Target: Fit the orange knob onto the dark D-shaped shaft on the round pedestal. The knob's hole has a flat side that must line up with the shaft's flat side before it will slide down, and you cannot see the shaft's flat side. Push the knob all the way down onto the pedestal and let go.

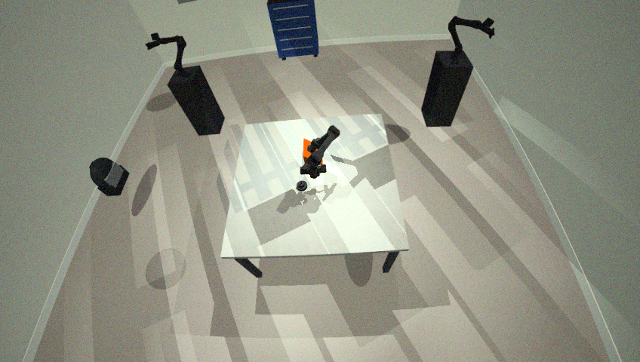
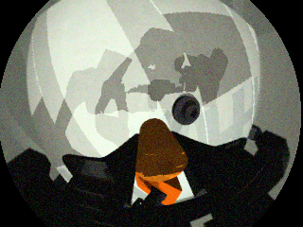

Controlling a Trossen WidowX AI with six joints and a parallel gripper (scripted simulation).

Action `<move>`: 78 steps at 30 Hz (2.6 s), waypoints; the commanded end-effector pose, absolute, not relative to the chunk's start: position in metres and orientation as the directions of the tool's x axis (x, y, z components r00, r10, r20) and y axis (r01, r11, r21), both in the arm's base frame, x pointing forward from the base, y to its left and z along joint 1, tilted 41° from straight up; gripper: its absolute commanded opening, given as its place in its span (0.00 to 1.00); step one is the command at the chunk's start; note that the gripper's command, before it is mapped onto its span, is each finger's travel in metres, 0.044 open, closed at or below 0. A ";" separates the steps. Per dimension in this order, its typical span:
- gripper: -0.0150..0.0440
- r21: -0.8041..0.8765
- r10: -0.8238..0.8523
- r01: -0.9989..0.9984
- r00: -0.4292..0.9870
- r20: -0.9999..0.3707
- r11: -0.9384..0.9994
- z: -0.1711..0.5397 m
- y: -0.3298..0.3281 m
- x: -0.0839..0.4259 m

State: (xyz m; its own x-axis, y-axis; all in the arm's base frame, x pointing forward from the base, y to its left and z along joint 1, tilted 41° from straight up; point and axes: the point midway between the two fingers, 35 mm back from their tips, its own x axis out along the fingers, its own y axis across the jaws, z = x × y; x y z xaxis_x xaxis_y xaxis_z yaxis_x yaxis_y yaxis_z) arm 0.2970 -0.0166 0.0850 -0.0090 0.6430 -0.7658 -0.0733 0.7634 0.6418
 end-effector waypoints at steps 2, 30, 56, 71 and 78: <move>0.25 0.635 0.637 -0.077 0.001 -0.771 0.768 0.074 -0.029 0.302; 0.25 0.641 0.643 -0.085 0.000 -0.766 0.763 -0.003 -0.079 0.307; 0.25 0.642 0.645 -0.088 0.000 -0.765 0.762 -0.024 -0.069 0.310; 0.25 0.642 0.645 -0.088 0.000 -0.764 0.761 -0.027 -0.065 0.309; 0.25 0.642 0.645 -0.097 0.000 -0.764 0.761 -0.022 -0.067 0.306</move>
State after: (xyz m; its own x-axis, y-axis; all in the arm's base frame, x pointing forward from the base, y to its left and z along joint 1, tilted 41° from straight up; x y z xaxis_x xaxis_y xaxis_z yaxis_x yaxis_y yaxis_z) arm 0.3067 -0.0650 -0.0259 -0.0075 0.6451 -0.7641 -0.0888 0.7607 0.6431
